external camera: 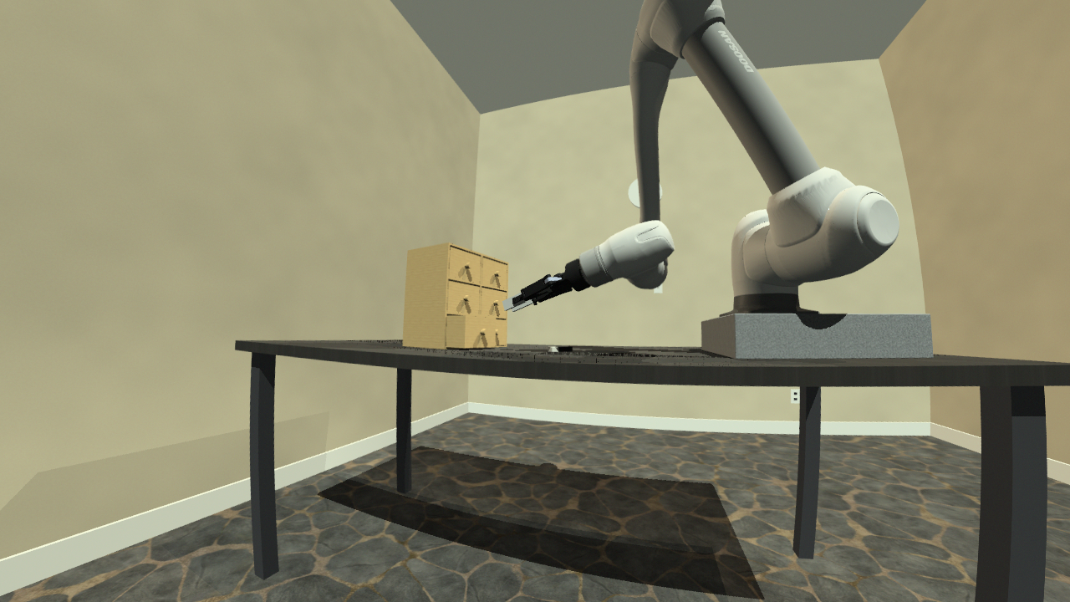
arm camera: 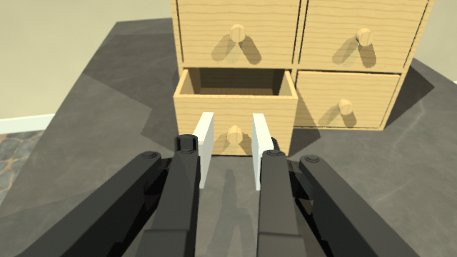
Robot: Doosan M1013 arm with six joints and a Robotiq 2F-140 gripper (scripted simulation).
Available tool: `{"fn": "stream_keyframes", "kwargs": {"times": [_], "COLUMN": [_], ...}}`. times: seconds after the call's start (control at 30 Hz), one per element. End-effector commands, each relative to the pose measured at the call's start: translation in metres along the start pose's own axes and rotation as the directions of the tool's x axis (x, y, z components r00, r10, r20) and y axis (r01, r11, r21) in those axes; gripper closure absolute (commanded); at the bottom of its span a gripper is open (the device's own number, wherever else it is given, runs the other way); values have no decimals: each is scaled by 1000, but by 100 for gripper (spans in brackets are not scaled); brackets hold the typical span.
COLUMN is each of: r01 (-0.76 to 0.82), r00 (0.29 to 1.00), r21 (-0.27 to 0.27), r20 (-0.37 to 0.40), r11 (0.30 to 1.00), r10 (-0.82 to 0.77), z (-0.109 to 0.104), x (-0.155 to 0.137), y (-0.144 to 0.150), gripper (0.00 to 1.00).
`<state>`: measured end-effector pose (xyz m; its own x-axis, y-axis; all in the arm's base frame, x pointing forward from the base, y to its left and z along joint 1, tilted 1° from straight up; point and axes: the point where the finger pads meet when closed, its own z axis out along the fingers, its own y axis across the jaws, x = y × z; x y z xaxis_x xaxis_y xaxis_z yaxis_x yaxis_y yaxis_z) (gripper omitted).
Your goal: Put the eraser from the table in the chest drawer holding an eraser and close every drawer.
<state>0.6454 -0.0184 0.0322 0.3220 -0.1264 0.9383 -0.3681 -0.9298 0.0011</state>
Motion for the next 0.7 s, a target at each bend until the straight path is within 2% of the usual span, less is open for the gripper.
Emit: {"fn": "stream_keyframes", "kwargs": {"times": [0.0,0.4,0.67], "r01": [4,4,4], "r00": [1000,1000,995], "r21": [-4,-5,-5], "r20": [11,22,104], "r11": [1000,1000,1000], "r10": [-4,-4,-4], "z": [-27,-30,-39], "x": [21,24,28], "y": [1,1,1], "gripper": [80,80,80]}}
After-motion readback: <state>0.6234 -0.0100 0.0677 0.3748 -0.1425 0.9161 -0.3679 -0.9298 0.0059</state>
